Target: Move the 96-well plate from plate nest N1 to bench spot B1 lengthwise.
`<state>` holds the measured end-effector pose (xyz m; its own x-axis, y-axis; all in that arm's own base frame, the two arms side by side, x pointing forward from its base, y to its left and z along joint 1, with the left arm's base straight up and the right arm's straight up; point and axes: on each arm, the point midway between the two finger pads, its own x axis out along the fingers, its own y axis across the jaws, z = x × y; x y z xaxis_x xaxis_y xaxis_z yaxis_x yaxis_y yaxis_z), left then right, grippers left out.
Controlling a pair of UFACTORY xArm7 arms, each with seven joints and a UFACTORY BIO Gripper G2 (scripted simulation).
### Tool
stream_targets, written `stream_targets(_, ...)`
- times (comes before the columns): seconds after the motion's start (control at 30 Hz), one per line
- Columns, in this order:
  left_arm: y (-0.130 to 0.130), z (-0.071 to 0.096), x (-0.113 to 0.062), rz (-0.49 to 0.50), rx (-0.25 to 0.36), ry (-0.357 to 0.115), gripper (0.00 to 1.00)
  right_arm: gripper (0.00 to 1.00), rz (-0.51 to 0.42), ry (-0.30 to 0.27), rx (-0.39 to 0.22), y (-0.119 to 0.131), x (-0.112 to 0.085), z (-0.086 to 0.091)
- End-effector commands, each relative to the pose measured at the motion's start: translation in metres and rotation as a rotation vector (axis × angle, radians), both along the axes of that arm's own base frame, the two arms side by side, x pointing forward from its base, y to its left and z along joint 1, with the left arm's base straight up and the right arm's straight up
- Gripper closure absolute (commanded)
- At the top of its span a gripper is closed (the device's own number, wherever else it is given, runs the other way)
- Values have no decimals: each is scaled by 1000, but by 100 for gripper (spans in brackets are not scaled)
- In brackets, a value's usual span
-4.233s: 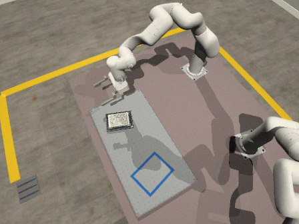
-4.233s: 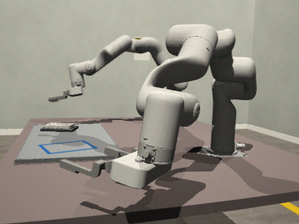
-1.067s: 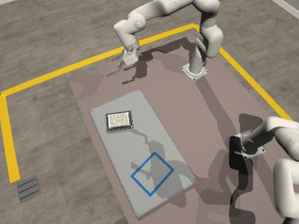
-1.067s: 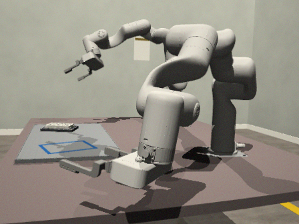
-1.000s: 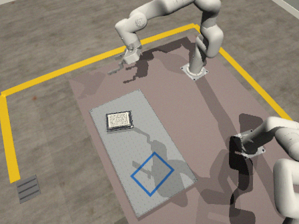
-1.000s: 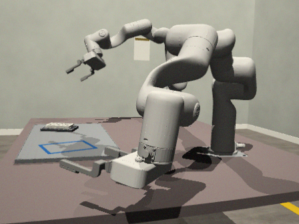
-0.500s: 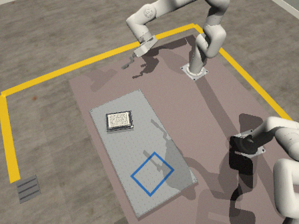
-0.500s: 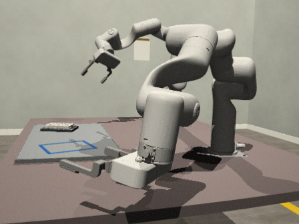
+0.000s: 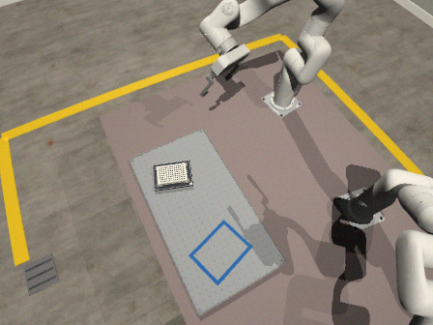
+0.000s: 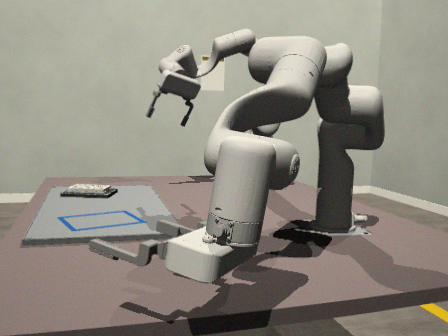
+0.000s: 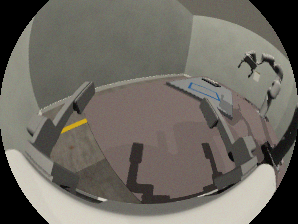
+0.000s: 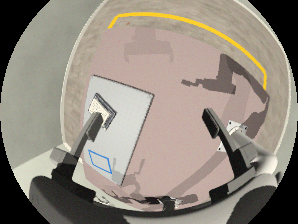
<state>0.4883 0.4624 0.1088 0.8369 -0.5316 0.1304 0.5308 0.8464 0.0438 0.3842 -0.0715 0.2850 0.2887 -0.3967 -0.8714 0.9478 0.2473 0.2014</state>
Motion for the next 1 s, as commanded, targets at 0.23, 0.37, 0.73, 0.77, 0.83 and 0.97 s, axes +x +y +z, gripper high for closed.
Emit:
stream_targets(0.23,1,3,1,0,5,-3,0,0,-83,126,192,41,-65,4)
stream_targets(0.37,1,3,1,0,5,-3,0,0,-90,146,222,48,-74,5)
stream_targets(0.73,1,3,1,0,5,-3,0,0,-109,228,352,77,-113,11)
stream_targets(0.77,1,3,1,0,5,-3,0,0,-110,234,361,79,-115,11)
stream_targets(0.83,1,3,1,0,5,-3,0,0,-110,244,376,83,-120,12)
stream_targets(0.97,1,3,1,0,5,-3,0,0,-111,252,389,86,-123,13)
